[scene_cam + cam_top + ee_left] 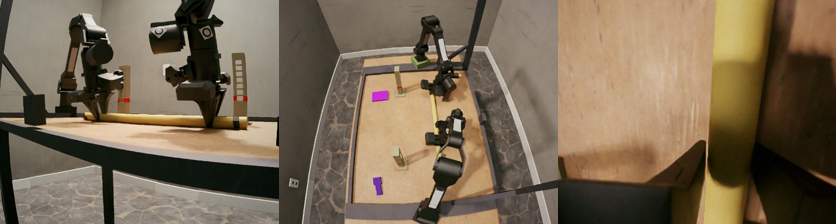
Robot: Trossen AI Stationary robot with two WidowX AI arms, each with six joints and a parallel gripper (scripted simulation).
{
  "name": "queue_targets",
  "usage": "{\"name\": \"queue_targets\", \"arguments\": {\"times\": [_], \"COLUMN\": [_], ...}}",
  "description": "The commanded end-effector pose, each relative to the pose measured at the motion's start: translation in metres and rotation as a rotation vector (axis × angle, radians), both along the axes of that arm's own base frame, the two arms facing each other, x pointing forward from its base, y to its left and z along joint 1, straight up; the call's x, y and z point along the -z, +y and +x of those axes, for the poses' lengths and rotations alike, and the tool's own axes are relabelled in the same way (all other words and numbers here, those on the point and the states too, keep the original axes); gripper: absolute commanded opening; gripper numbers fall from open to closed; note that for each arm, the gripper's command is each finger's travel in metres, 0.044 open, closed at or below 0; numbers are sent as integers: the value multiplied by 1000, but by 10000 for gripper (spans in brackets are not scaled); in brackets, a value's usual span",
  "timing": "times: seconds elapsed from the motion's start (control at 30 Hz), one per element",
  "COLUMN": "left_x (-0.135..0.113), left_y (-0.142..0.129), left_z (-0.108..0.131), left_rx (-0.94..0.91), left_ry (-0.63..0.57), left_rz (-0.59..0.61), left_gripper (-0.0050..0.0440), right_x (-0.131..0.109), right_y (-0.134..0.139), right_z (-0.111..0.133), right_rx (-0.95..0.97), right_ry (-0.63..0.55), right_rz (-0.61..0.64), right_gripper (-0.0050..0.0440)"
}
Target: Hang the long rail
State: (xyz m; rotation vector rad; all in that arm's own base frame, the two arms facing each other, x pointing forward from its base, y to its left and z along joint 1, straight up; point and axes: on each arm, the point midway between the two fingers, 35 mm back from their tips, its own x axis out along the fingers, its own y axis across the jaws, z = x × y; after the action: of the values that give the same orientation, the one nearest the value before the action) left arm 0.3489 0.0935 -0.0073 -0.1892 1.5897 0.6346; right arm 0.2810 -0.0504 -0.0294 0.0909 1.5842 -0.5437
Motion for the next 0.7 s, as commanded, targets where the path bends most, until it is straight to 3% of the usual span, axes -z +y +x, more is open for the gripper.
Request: {"name": "queue_targets", "arguments": {"times": [0.0,0.23,0.33,0.67], "left_x": [-6,-6,-9,-16], "left_y": [1,1,0,-1], "left_z": [3,3,3,3], "left_rx": [1,1,1,1], "left_ry": [-19,-19,-19,-19], "left_rz": [4,4,4,4], "left_gripper": [106,66,0,-3], "right_x": [-6,-6,-9,-16], "right_y": [-1,-1,-1,-2], "right_z": [5,5,5,5], "right_rx": [-1,-1,-1,-1], "right_ry": [-23,-23,-23,-24], "right_rz": [-3,-3,-3,-3], "right_gripper": [-50,-50,-50,-50]}}
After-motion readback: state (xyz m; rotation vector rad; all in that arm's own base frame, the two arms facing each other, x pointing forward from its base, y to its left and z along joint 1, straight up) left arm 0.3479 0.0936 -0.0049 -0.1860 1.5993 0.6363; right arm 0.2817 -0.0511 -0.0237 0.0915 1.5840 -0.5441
